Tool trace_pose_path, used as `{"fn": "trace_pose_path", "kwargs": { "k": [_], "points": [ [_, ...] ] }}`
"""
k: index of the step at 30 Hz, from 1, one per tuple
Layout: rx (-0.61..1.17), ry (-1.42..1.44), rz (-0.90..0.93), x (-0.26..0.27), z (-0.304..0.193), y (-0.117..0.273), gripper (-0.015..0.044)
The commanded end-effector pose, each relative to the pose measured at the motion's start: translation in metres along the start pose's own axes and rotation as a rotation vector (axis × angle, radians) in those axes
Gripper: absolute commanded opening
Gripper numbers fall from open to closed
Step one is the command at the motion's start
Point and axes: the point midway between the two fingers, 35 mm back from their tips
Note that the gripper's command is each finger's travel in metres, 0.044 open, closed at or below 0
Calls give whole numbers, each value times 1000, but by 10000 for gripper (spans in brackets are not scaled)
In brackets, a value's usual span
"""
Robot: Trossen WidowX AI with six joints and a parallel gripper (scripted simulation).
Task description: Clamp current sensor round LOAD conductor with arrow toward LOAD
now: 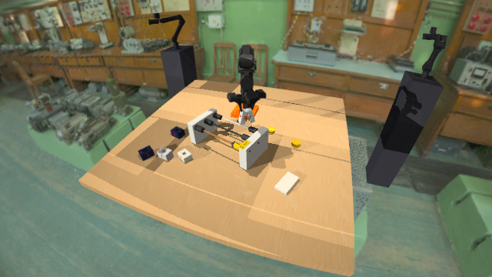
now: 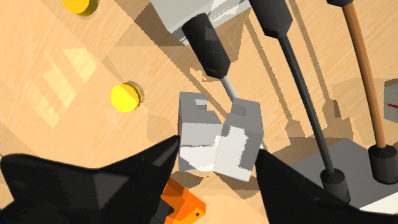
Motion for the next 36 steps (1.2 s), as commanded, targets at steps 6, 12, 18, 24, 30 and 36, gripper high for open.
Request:
{"fn": "trace_pose_path", "kwargs": {
  "k": [6,12,18,24,30,36],
  "points": [
    [-38,-375,-15,-13,19,2,0],
    [-59,-603,-17,-21,29,1,0],
    [-81,-831,-16,-30,39,1,0],
    [-104,-1058,-10,-38,48,1,0],
    [-129,-1286,0,-48,58,0,0],
    [-153,-1513,14,-57,67,-1,0]
  ]
}}
Point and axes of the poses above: the point midway between the two fingers, 35 mm back from their tips, its own y axis back along the fingers, its own x axis across the jaws, z = x × y, and after that the axes turned 13 degrees about -y, right-handed
